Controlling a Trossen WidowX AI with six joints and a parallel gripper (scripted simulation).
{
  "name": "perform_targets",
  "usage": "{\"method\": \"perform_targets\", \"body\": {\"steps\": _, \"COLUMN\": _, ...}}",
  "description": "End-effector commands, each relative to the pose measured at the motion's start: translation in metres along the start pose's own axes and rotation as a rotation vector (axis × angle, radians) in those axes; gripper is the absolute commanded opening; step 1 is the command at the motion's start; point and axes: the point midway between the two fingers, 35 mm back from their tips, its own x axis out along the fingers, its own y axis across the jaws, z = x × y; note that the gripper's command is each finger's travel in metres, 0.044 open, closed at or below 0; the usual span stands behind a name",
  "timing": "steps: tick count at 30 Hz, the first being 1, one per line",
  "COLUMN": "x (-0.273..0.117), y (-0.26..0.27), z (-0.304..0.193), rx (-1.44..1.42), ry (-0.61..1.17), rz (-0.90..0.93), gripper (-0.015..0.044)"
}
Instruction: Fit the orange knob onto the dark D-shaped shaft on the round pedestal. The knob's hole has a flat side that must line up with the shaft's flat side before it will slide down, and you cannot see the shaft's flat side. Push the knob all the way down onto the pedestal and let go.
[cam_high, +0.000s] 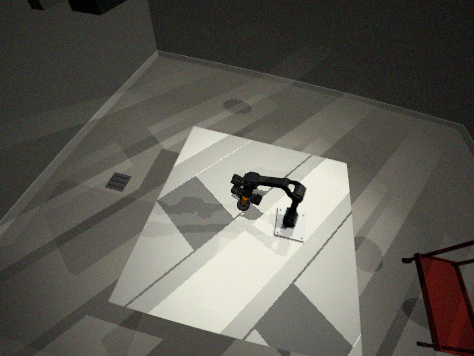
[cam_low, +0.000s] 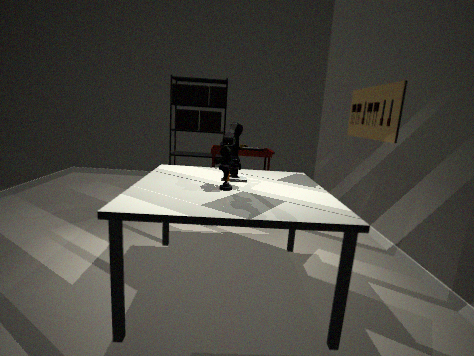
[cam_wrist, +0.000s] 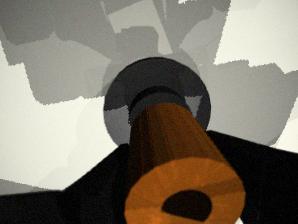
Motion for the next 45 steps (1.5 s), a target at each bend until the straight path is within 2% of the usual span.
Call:
{"method": "perform_targets", "body": {"steps": 1, "x": 0.0006, "y": 0.0005, "z": 0.0003, "rx": -0.007, "ry": -0.002, "rz": 0.001, "gripper": 0.0}}
{"method": "perform_targets", "body": {"steps": 20, "x": 0.0013, "y": 0.0005, "z": 0.0003, "rx": 0.045, "ry": -0.002, "rz": 0.001, "gripper": 0.0}}
{"method": "perform_targets", "body": {"steps": 32, "x": 0.002, "y": 0.0005, "z": 0.0003, "rx": -0.025, "ry": -0.002, "rz": 0.001, "gripper": 0.0}}
{"method": "perform_targets", "body": {"steps": 45, "x": -0.0037, "y": 0.0015, "z": 0.0001, "rx": 0.057, "ry": -0.002, "rz": 0.001, "gripper": 0.0}}
